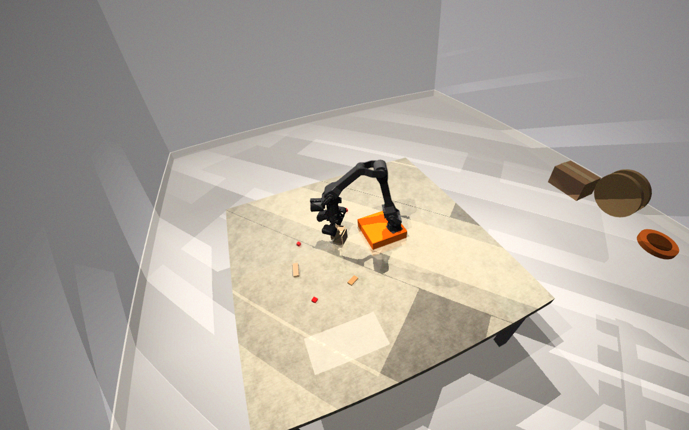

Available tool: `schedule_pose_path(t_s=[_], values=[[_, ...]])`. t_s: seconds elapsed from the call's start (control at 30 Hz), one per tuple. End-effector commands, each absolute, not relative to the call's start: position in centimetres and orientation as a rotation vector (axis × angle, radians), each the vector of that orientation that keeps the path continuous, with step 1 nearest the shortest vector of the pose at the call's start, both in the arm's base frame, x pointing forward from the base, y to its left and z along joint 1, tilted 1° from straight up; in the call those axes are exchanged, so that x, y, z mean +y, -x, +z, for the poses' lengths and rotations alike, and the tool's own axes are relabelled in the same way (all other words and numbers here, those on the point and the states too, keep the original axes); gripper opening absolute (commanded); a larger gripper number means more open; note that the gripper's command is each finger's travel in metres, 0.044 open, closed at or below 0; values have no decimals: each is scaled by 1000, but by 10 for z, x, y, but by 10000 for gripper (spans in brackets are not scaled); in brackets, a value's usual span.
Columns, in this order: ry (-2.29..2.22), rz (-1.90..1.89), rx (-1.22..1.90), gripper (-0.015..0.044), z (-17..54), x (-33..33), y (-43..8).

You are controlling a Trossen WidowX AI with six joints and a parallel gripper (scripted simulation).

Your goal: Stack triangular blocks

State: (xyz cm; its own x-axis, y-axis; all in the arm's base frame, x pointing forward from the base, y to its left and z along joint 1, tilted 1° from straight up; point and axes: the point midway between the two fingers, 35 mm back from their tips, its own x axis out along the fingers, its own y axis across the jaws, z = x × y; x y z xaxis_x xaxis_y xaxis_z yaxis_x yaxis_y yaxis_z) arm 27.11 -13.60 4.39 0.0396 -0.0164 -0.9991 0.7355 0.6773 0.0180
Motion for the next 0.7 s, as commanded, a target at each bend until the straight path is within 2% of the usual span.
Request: schedule_pose_path(t_s=[0.0, 0.67], values=[[-650, -641, 1428, 0, 41, -135, -271], [-649, -641, 1429, 0, 35, -133, -270]])
